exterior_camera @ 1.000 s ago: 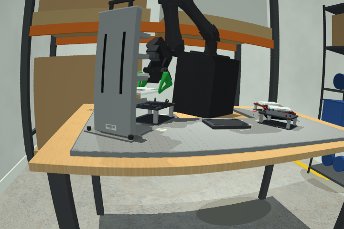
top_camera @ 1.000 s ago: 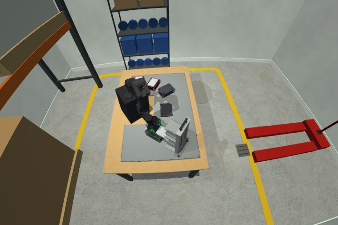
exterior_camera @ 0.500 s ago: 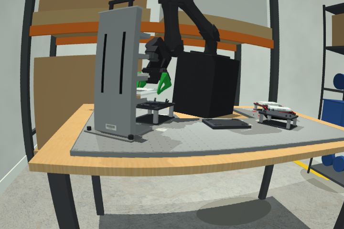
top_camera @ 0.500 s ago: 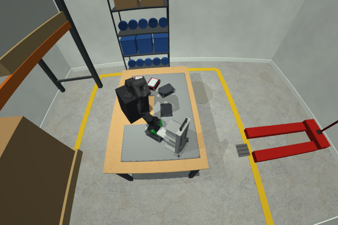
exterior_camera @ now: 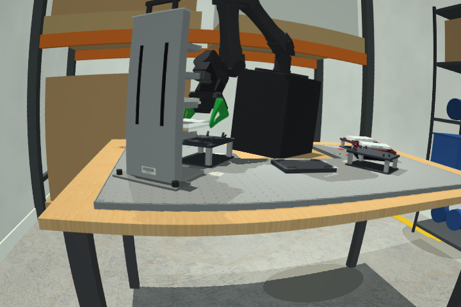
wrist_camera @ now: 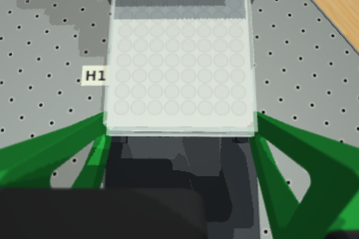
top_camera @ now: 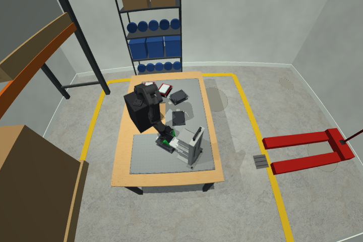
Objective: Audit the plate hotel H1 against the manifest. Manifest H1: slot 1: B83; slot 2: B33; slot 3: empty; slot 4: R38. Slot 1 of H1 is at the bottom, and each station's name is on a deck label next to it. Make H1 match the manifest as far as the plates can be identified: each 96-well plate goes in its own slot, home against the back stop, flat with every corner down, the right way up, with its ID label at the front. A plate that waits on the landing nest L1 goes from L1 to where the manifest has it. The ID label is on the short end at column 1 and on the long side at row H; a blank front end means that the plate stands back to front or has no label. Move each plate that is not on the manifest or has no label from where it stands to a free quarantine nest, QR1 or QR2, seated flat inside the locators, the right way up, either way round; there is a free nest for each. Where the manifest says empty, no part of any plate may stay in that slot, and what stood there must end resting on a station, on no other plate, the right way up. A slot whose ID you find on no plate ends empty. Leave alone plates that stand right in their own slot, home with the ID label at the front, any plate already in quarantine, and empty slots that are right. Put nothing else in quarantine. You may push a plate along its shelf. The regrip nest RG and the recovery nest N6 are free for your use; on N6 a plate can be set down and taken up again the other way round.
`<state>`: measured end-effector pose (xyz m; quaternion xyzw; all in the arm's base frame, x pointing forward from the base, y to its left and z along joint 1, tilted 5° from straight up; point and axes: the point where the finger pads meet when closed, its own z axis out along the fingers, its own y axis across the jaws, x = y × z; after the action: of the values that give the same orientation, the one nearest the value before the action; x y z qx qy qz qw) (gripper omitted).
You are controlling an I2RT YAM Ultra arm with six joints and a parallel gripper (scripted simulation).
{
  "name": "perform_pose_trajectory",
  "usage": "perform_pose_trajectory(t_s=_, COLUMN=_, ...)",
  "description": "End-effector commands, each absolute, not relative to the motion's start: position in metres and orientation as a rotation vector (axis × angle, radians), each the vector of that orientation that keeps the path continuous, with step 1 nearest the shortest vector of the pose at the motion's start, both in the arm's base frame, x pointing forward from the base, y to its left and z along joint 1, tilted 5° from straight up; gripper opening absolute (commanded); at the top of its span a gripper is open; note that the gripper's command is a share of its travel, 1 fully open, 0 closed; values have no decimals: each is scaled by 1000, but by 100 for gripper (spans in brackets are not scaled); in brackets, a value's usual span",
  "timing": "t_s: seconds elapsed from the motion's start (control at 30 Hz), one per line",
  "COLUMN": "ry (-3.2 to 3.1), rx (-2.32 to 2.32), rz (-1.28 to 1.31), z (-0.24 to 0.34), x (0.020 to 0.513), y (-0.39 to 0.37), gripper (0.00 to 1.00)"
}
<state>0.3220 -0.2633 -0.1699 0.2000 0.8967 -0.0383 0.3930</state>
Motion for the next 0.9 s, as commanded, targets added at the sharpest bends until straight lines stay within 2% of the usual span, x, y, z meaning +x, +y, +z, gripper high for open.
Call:
perform_pose_trajectory(t_s=0.0, ry=2245, rx=486, rz=-114, z=-163, x=335, y=-271, gripper=86)
perform_pose_trajectory(t_s=0.87, ry=2257, rx=498, rz=-110, z=-167, x=339, y=-273, gripper=86)
